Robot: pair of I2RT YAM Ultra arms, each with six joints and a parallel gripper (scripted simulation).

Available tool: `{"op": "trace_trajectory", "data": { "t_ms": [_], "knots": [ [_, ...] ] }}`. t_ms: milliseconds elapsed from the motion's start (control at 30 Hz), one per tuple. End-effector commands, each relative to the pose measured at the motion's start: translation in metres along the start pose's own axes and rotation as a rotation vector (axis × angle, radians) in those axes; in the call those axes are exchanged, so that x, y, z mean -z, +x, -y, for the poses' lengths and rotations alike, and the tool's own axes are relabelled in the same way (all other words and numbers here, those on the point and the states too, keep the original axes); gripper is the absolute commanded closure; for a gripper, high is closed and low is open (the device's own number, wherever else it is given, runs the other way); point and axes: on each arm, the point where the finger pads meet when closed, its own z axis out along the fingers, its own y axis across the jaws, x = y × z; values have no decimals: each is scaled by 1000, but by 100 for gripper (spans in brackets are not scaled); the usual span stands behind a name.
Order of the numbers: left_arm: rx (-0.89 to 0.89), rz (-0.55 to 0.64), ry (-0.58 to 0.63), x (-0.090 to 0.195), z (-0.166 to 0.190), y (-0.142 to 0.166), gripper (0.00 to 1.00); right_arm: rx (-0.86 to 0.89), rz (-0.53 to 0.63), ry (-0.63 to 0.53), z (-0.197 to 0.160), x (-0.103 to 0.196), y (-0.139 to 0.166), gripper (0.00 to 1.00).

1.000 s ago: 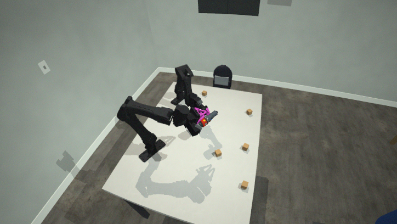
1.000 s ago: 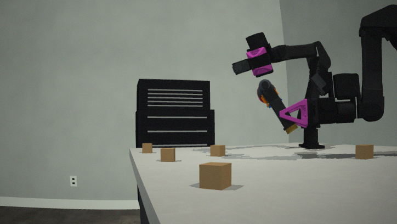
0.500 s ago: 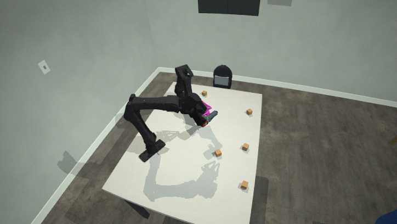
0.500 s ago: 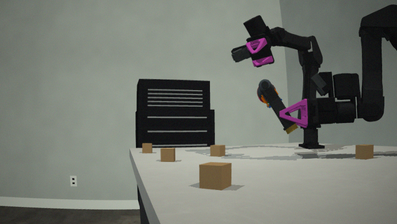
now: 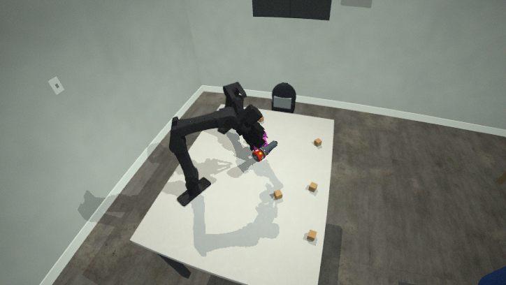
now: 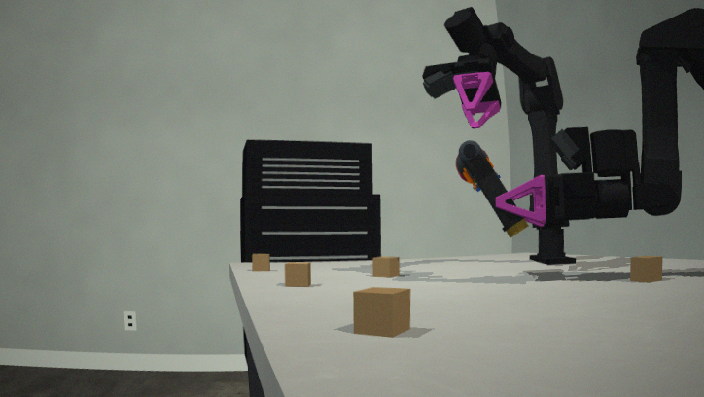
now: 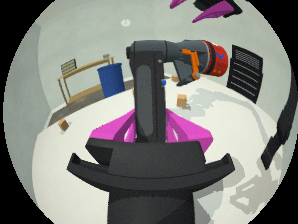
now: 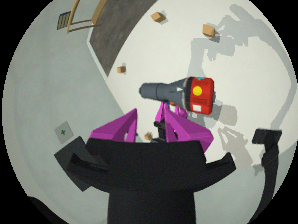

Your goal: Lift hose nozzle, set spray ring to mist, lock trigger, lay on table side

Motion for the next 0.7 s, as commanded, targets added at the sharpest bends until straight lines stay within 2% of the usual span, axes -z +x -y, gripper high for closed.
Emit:
{"op": "trace_trajectory", "data": {
  "t_ms": [0, 300, 533, 667],
  "knots": [
    [41, 190, -7, -8, 0, -59, 65, 46, 44, 80, -1, 4, 5, 62],
    [41, 190, -7, -8, 0, -59, 65, 240, 143, 375, 30, 4, 23, 62],
    [41, 190, -7, -8, 0, -59, 65, 306, 156, 428, 30, 2, 35, 62],
    [41, 190, -7, -8, 0, -59, 65, 281, 149, 371, 19, 7, 37, 62]
  ]
}}
